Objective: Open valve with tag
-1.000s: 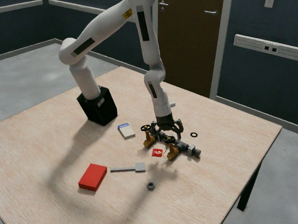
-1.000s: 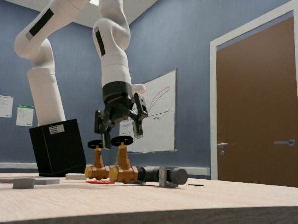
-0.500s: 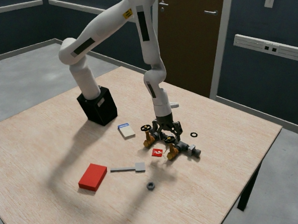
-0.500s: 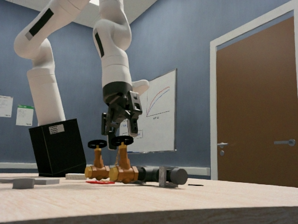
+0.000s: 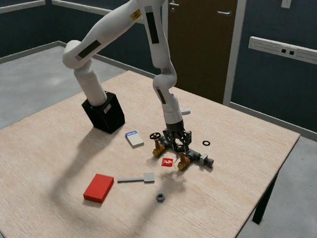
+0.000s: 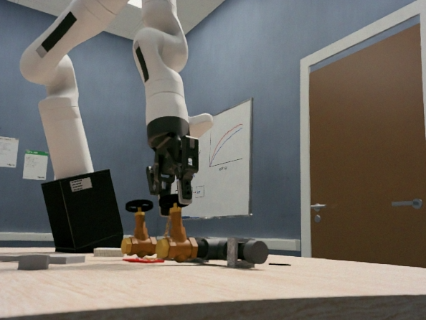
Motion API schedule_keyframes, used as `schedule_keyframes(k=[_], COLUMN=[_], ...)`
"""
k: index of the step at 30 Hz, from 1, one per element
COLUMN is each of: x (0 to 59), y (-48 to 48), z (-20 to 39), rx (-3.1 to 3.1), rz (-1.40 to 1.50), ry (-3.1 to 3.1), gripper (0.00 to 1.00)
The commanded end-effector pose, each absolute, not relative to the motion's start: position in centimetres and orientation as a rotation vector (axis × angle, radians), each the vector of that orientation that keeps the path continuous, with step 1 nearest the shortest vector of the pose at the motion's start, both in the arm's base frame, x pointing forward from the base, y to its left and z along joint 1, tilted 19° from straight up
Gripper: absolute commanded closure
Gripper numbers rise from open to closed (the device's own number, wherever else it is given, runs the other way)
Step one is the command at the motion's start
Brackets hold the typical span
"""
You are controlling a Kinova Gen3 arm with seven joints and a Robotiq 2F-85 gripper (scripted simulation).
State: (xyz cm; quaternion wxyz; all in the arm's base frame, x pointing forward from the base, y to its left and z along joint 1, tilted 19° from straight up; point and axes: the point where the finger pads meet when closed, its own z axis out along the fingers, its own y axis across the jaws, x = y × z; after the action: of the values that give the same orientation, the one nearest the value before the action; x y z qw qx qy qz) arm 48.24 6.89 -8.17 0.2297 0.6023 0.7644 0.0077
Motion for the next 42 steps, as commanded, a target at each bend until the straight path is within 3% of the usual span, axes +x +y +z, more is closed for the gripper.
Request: schedule_keyframes(k=[1, 26, 42], x=[48.29, 48.29, 48.29], y=[6.94, 6.95, 6.95], z=[-8.11, -8.11, -8.11], rx=[1.657, 1.608, 1.127], rz=[0.023, 0.009, -0.124], ry=[2.103, 2.14, 2.435], gripper=[0.41, 0.41, 0.41])
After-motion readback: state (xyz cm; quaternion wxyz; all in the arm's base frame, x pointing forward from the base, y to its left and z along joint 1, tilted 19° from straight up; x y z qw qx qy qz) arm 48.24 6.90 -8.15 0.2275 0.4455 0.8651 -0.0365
